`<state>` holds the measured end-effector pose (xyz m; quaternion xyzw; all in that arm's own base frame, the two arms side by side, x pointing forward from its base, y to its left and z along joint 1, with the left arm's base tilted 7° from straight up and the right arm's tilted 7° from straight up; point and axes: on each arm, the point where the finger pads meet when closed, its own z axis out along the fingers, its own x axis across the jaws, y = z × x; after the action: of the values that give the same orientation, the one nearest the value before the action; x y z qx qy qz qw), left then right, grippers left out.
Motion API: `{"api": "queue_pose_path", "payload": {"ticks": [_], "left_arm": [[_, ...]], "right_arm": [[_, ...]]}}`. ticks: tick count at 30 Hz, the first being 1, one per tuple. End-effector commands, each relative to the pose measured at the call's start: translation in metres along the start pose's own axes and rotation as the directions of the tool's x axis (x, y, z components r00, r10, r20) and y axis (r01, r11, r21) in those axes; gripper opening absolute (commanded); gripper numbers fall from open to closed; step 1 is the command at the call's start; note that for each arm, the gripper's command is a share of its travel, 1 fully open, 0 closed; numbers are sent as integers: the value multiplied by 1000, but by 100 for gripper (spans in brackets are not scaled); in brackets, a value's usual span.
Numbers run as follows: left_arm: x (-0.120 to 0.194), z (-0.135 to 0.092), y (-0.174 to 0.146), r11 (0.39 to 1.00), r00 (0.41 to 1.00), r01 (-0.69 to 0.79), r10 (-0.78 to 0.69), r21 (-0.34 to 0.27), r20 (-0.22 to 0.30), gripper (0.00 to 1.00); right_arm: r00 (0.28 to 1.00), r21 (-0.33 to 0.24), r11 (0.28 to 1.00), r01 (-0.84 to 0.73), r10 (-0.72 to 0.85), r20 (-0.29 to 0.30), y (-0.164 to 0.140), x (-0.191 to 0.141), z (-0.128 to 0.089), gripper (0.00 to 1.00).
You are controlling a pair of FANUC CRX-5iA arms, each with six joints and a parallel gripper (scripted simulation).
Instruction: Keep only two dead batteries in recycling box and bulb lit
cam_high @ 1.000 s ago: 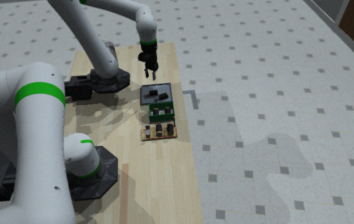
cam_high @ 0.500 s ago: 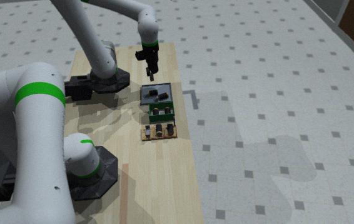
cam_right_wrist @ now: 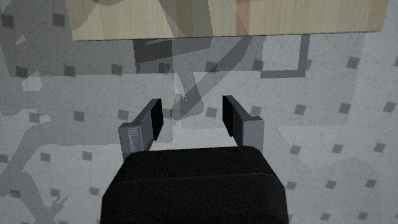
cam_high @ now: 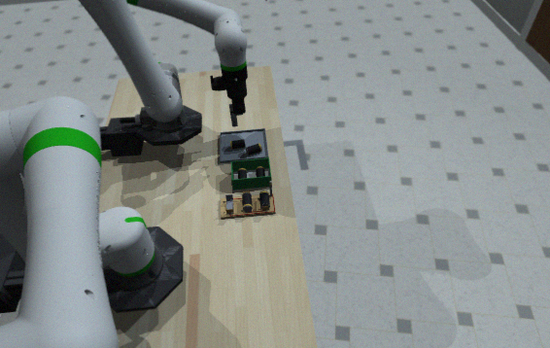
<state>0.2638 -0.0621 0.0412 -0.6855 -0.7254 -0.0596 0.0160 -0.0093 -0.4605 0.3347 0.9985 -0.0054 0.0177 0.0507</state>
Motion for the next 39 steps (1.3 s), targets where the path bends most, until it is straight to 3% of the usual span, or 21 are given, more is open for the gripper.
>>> {"api": "queue_pose_path", "payload": {"ticks": [1,3,8,10,39], "left_arm": [[-3,-5,4,1000,1000,-7,8,-12,9,90],[-3,0,4,1000,1000,-13,14,-12,9,90],[-3,63,5,1000,1000,-12,12,-11,7,90],[-3,74,6,1000,1000,-12,12,-11,7,90],[-3,75,6,1000,1000,0,0,-11,7,90]], "right_arm": [[1000,-13,1000,-12,12,7,0,-5,-8,100],[1000,-13,1000,-12,12,7,0,-5,-8,100],[1000,-13,1000,-12,12,7,0,-5,-8,100],[1000,-13,1000,-12,12,7,0,-5,-8,100],[1000,-13,1000,-12,12,7,0,-5,-8,100]]}}
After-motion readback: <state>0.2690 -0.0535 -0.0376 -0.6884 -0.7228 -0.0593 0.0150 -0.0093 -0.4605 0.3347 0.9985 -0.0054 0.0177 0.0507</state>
